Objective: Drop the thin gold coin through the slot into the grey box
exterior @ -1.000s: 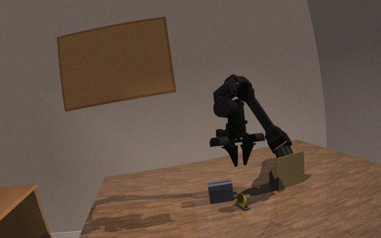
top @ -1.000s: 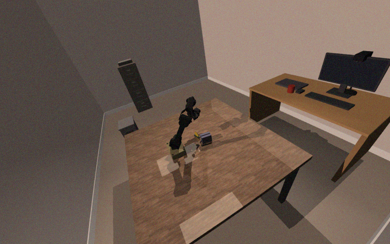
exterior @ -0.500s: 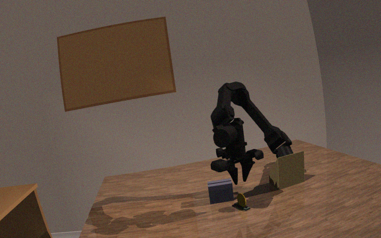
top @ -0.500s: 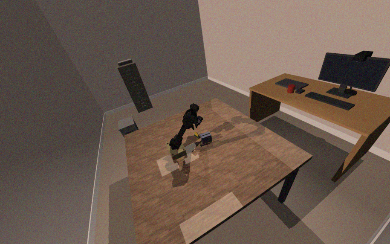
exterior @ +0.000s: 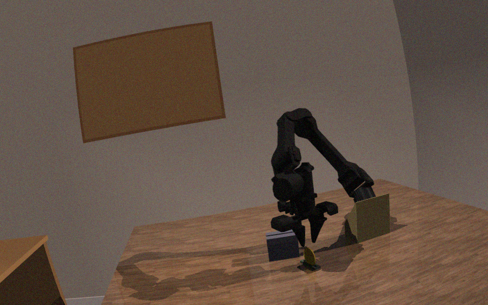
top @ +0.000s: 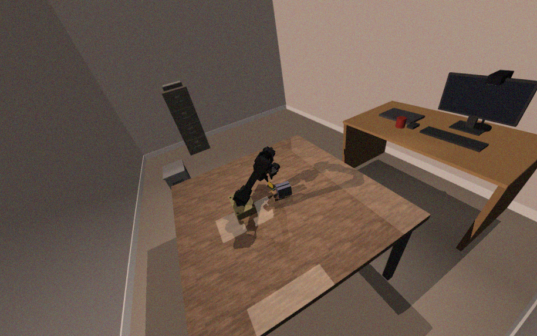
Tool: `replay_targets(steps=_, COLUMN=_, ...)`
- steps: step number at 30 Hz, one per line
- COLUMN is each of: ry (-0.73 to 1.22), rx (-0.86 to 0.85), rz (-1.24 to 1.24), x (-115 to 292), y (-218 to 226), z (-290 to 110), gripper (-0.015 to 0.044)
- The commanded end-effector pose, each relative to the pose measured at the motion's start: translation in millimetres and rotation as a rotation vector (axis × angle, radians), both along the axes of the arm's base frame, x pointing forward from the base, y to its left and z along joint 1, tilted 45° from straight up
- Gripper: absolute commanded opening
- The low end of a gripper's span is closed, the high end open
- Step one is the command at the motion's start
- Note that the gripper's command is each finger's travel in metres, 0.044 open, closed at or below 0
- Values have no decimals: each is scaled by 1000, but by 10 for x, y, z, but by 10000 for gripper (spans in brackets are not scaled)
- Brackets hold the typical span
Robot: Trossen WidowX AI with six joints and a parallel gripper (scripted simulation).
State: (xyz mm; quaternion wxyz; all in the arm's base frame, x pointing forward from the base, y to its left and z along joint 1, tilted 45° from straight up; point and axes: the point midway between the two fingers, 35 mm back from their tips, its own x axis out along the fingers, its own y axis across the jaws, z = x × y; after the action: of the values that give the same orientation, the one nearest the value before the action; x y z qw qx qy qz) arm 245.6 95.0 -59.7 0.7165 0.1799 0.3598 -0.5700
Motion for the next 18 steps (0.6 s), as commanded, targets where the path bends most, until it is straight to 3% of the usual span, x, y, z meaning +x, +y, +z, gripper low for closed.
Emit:
replay_targets(steps=1, ry=6, rx=-7, rz=6, x=2, y=-56, z=-59, gripper=161)
replay_targets(steps=18, ry=5, rx=-8, rz=6, x=35, y=-244, z=-257, gripper=161)
